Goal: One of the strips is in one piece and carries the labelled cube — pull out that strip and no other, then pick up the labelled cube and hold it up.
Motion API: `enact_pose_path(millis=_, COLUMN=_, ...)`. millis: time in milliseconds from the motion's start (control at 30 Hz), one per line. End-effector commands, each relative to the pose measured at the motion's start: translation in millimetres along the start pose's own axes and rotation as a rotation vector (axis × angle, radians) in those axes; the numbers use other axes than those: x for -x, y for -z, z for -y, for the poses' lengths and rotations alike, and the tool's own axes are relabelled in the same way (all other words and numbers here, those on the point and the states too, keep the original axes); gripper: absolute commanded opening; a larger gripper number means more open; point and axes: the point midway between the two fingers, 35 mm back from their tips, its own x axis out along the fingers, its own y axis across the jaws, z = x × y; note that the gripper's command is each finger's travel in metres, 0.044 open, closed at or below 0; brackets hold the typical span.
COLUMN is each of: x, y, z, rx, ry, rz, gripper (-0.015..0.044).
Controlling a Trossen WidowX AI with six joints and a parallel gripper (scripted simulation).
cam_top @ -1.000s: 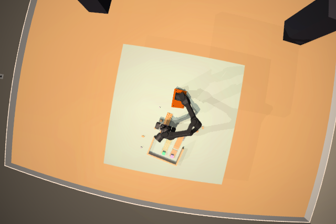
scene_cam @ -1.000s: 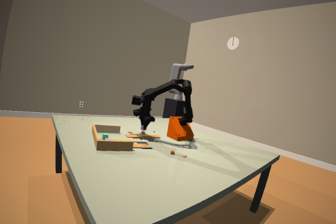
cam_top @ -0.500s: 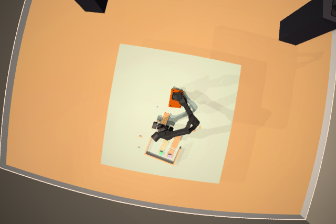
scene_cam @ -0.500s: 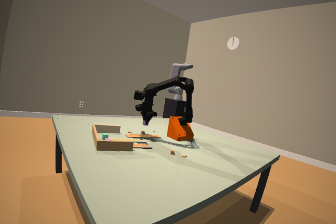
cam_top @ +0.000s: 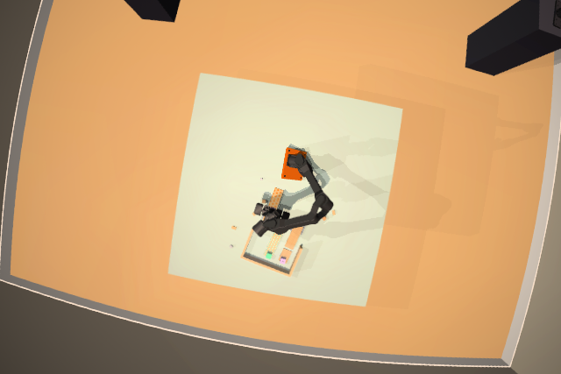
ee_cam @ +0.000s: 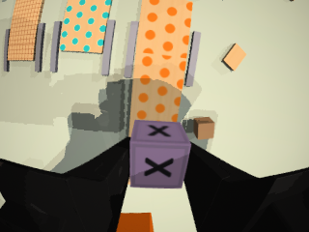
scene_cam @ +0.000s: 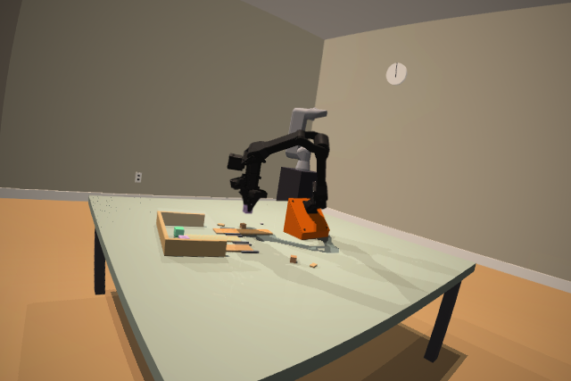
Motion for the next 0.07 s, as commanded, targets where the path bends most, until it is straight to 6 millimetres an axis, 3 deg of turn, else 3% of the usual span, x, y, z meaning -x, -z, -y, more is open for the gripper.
enact_pose_path(millis=0, x=0.3, y=0.4, z=0.2, rx=0.005, ry=0.003, rz=-0.003, gripper=0.0000)
enact_pose_path(millis=33, x=0.3, y=0.4, z=0.2, rx=0.005, ry=0.003, rz=-0.003, gripper=0.0000)
